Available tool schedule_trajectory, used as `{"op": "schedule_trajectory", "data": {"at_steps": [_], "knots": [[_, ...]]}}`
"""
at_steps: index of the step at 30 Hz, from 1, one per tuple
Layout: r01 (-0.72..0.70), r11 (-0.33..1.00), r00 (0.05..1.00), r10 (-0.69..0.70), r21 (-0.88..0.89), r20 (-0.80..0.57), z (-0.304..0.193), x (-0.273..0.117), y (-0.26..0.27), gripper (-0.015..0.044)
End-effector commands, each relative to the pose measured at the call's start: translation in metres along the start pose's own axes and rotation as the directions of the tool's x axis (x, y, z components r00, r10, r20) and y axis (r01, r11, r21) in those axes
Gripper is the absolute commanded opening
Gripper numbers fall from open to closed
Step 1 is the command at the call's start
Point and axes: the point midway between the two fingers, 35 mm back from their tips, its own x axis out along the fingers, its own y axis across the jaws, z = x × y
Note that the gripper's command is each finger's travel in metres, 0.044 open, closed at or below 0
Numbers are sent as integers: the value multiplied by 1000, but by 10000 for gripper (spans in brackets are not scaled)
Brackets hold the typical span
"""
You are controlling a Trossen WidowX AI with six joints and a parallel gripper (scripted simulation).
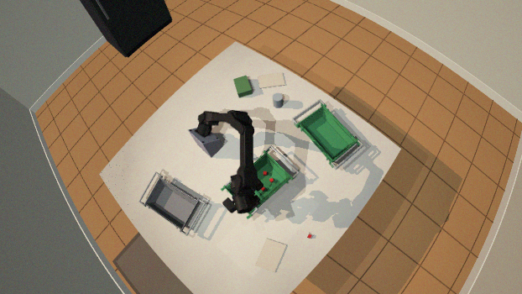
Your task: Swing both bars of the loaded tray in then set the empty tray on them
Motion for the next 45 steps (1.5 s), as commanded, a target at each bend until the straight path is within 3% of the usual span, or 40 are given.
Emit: {"op": "schedule_trajectory", "data": {"at_steps": [1, 15, 25, 26, 28, 32, 36, 37, 45], "knots": [[-2, 1000, 1000, 2, 4, -2, -1, 1, 0, 85], [-1, 1000, 1000, 1, 4, -1, 0, -1, 0, 85], [2, 1000, 1000, -2, 1, -2, -4, -91, 1, 85], [-4, 1000, 1000, 3, -13, -4, 0, -60, 2, 85], [2, 984, 1000, -3, -176, -4, 3, -58, 16, 85], [11, 778, 1000, -17, -628, -4, 10, -50, 60, 85], [8, 377, 1000, -25, -926, -2, 11, -42, 104, 85], [6, 265, 1000, -26, -964, -1, 10, -40, 114, 85], [-6, -256, 1000, -25, -967, 0, 5, -30, 160, 85]]}}
